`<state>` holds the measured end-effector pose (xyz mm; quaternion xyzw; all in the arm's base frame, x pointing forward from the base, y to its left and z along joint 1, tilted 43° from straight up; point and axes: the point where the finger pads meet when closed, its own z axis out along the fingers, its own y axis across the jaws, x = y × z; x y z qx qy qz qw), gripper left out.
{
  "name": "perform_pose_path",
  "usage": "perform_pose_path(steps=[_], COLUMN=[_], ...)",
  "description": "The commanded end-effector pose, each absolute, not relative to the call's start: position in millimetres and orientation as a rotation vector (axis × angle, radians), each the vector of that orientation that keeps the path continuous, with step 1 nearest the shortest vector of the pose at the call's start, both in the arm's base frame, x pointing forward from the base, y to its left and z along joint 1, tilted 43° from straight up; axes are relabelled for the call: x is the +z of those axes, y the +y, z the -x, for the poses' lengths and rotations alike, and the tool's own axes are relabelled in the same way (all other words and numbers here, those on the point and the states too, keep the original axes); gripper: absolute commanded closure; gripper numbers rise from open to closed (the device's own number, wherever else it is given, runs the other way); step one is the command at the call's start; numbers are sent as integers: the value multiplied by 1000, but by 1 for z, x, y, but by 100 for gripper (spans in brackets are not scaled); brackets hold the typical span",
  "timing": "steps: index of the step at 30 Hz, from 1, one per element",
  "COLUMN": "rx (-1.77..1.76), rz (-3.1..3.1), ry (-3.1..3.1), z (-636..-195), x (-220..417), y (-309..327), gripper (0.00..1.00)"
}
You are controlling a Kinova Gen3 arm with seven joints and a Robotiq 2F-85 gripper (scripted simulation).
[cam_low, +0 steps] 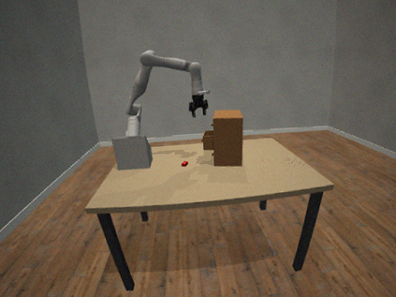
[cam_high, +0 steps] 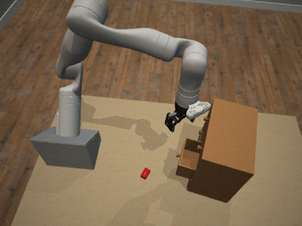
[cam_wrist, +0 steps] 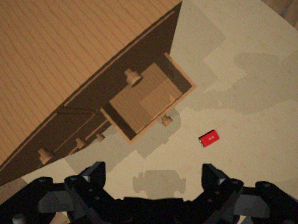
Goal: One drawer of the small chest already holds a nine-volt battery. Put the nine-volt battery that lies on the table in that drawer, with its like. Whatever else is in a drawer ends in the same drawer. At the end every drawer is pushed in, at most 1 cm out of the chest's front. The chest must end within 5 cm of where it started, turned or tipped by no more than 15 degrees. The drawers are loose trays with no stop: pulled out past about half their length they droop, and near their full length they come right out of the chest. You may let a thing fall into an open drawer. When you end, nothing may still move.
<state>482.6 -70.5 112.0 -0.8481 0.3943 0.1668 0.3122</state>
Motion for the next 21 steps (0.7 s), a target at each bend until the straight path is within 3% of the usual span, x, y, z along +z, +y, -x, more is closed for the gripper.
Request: perform_pose_path(steps=[1, 21], rx=[420, 284], rz=[2246, 2349], ry=[1007, 572], z=[-478, -445], x=[117, 149], y=[-78, -100], gripper=[0, 0])
